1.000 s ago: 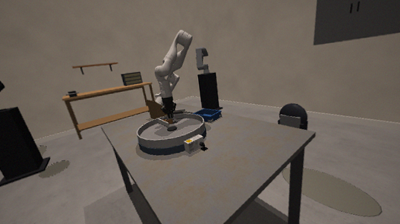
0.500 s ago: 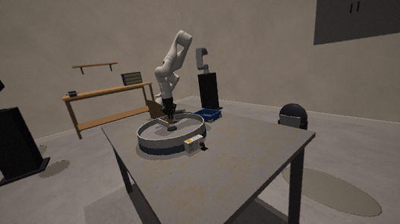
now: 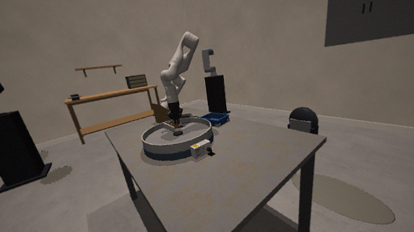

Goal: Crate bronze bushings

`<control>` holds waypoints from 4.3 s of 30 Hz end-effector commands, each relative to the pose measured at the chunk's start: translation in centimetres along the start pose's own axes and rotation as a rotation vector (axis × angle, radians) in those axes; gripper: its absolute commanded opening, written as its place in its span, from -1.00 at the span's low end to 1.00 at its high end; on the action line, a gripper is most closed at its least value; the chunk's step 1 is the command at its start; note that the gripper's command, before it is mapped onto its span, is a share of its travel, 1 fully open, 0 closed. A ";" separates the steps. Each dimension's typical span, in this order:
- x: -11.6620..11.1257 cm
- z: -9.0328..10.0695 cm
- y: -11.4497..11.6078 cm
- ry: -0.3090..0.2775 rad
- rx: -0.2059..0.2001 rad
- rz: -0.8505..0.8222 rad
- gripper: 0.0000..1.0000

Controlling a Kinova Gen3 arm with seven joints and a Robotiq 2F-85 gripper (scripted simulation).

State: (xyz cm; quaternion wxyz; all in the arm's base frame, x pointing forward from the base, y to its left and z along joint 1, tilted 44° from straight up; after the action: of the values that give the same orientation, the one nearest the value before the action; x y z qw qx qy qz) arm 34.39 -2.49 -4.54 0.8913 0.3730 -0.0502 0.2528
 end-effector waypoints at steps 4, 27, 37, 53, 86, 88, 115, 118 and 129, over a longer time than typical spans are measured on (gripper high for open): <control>-0.1 -0.1 0.0 0.001 0.001 -0.001 -0.72; -0.1 -0.7 0.0 0.001 0.001 -0.001 -0.72; -0.1 -0.7 0.0 0.001 0.001 -0.001 -1.00; 0.0 -0.7 0.1 0.000 0.003 -0.001 -1.00; 0.0 -0.7 0.1 0.000 0.003 -0.001 -1.00; 0.0 -0.7 0.1 0.000 0.003 -0.001 -1.00; 0.0 -0.2 0.4 0.001 0.001 -0.001 -1.00; 0.0 0.1 0.4 0.001 0.001 -0.001 -1.00; 0.0 0.1 0.4 0.001 0.001 -0.001 -1.00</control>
State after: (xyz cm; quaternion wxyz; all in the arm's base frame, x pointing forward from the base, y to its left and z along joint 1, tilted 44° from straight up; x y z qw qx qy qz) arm 34.20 -2.25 -4.25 0.8910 0.3741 -0.0489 0.2525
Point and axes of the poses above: the point where the finger pads meet when closed, its own z axis back along the fingers, its own y axis across the jaws, x = y × z, the point moved 5 cm from there along z, back along the fingers, and after that the axes turned 11 degrees about z, right-handed, at the moved point
